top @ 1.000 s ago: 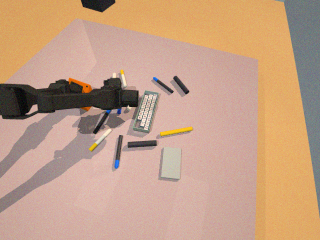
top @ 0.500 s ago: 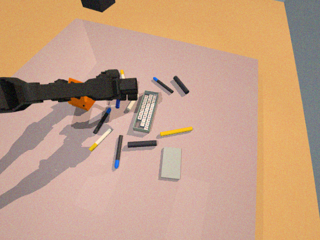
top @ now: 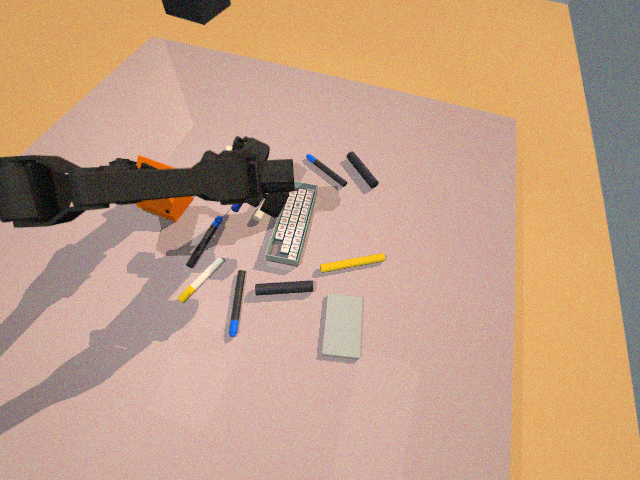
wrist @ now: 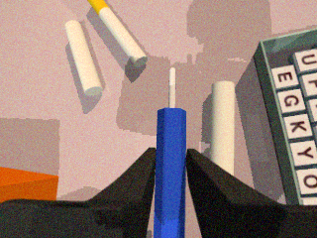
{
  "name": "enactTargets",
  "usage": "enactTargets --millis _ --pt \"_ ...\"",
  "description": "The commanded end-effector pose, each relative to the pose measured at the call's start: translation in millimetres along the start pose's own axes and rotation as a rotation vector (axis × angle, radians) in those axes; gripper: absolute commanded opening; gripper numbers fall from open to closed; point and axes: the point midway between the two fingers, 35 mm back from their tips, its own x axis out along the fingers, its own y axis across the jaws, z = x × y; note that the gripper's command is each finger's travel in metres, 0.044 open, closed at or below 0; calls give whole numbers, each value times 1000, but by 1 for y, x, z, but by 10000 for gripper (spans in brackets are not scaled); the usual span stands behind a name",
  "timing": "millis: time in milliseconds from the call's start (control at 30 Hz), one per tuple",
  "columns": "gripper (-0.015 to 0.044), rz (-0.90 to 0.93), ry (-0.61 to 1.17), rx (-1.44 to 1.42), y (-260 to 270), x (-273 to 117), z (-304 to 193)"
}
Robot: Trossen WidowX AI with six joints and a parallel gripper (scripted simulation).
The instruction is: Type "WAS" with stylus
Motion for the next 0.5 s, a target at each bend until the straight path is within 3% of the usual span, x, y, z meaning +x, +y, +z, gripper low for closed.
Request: enactTargets --millis 0,467 --pt "0 19 -16 116 -6 -5 5" --pt "0 117 -34 623 -29 -19 21"
